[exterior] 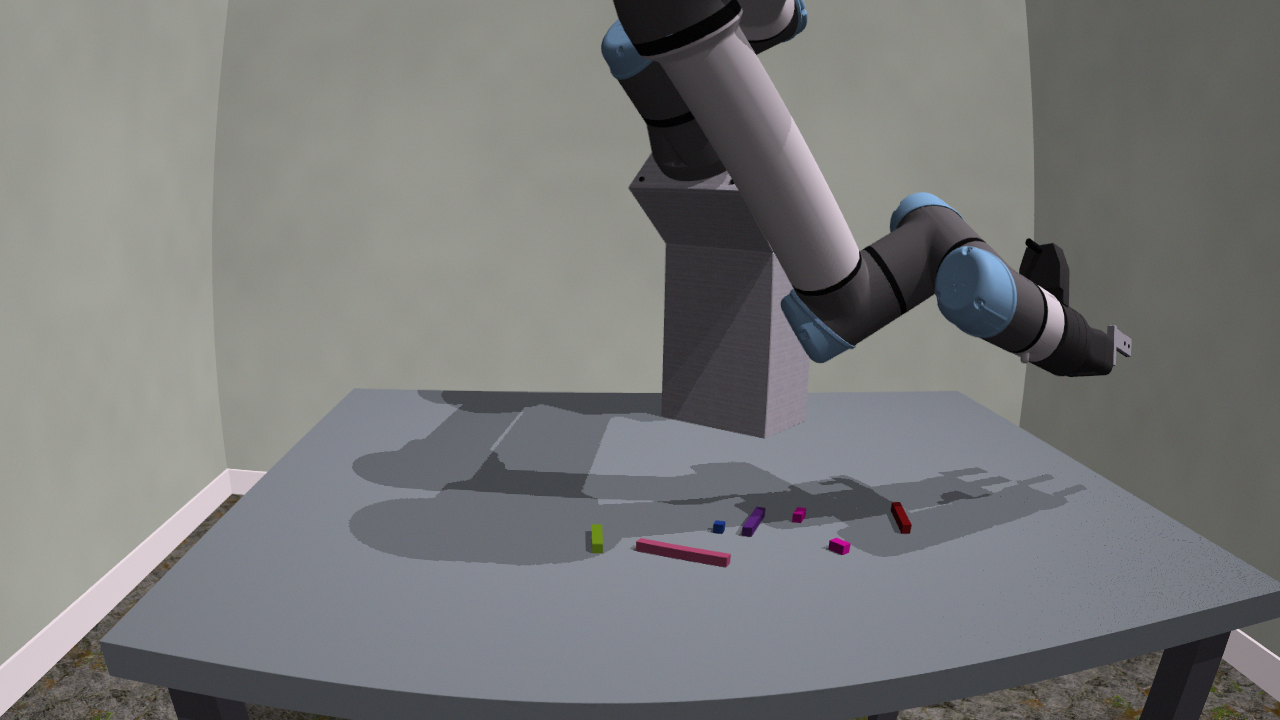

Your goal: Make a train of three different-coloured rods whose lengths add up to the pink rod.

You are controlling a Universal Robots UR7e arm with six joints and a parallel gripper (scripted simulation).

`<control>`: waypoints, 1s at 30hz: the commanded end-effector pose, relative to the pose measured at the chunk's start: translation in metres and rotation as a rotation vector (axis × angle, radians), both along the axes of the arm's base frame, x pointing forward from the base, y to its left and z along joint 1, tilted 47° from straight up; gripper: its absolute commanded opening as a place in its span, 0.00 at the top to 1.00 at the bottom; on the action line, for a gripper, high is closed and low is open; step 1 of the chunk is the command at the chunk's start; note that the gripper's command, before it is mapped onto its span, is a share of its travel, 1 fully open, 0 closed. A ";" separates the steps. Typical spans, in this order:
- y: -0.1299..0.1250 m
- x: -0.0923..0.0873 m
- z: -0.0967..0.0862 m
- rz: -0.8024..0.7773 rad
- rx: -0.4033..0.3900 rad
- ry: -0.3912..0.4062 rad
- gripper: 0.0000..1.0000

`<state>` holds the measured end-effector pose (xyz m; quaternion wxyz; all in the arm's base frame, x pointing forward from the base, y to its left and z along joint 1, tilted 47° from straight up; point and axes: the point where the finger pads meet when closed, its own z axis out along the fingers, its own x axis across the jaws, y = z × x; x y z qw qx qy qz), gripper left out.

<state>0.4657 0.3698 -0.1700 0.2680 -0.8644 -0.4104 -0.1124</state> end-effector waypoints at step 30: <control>-0.004 -0.001 0.001 -0.028 0.009 0.004 0.00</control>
